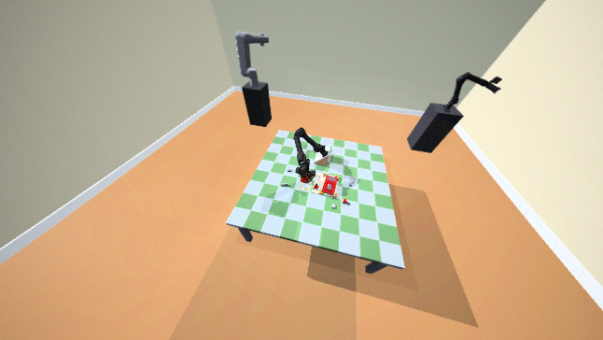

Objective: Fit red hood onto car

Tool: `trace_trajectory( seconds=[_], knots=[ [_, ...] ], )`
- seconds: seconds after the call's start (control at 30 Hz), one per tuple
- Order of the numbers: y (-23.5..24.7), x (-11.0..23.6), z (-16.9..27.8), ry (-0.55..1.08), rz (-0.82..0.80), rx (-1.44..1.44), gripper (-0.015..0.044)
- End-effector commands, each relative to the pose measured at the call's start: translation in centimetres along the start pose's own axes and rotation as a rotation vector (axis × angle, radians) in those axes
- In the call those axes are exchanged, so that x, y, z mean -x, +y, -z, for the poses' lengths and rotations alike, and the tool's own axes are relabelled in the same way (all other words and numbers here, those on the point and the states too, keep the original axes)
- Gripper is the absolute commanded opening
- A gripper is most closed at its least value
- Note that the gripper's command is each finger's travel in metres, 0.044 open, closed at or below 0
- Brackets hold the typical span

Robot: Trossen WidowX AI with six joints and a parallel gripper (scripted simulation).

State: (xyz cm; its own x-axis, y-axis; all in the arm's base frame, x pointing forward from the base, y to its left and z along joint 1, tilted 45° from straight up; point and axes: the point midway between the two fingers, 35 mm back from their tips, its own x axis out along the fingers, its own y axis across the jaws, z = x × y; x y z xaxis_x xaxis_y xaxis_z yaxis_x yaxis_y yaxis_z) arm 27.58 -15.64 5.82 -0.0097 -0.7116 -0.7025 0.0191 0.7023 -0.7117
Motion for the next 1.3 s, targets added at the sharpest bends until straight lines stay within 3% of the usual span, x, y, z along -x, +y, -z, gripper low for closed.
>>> trace_trajectory(
  seconds=[0.0,0.27,0.43,0.67,1.13,1.27],
  knots=[
    [0.0,0.0,0.0,0.000,0.000,0.000,0.0236],
    [0.0,0.0,0.0,0.000,0.000,0.000,0.0440],
    [0.1,1.3,-0.2,-0.001,-0.005,-0.001,0.0440],
    [-0.1,8.0,0.0,-0.001,-0.014,0.000,0.0440],
    [0.2,7.1,-0.3,-0.012,-0.014,0.007,0.0440],
    [1.0,5.7,0.1,-0.089,-0.110,-0.025,0.0440]
  ],
)
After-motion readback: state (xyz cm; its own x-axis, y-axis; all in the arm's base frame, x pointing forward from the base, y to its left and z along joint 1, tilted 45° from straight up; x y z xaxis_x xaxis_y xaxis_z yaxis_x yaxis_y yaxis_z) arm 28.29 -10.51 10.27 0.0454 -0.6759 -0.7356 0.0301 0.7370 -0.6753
